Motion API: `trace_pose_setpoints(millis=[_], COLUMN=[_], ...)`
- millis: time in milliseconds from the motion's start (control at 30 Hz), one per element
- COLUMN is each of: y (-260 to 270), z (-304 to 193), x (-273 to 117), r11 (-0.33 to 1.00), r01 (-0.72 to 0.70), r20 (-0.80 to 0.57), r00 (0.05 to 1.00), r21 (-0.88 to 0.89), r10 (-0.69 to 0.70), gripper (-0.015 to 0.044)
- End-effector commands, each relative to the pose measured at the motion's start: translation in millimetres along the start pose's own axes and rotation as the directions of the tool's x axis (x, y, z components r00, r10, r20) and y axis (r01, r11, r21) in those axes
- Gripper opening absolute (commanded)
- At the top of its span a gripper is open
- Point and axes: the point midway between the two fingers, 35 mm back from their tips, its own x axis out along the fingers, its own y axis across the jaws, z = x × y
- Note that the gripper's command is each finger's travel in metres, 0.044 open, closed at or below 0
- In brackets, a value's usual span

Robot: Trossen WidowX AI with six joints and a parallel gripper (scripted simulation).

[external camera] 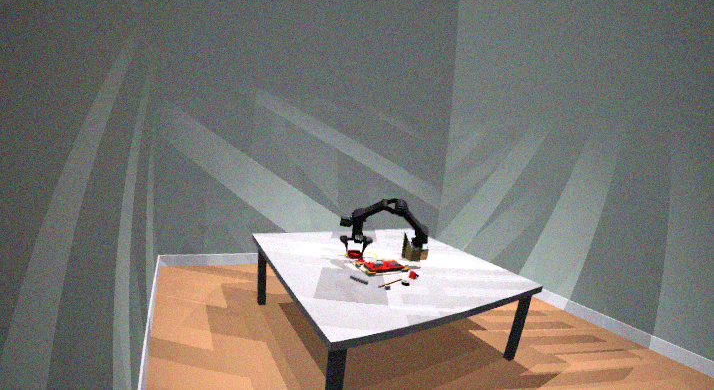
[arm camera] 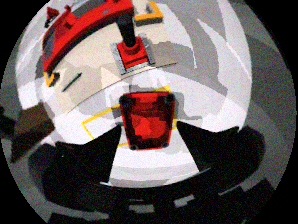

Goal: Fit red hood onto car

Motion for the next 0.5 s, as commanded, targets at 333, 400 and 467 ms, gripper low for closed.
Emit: trace_pose_setpoints(millis=[333,400,467], y=[0.0,0.0,0.3], z=[0.0,0.0,0.0], x=[0.0,0.0,-0.2], r11=[1.0,1.0,1.0], r01=[0.0,0.0,-0.001], r20=[0.0,0.0,0.0], r00=[1.0,1.0,1.0], r21=[0.0,0.0,0.001], r10=[0.0,0.0,0.001], gripper=[0.0308,0.0295,0.0242])
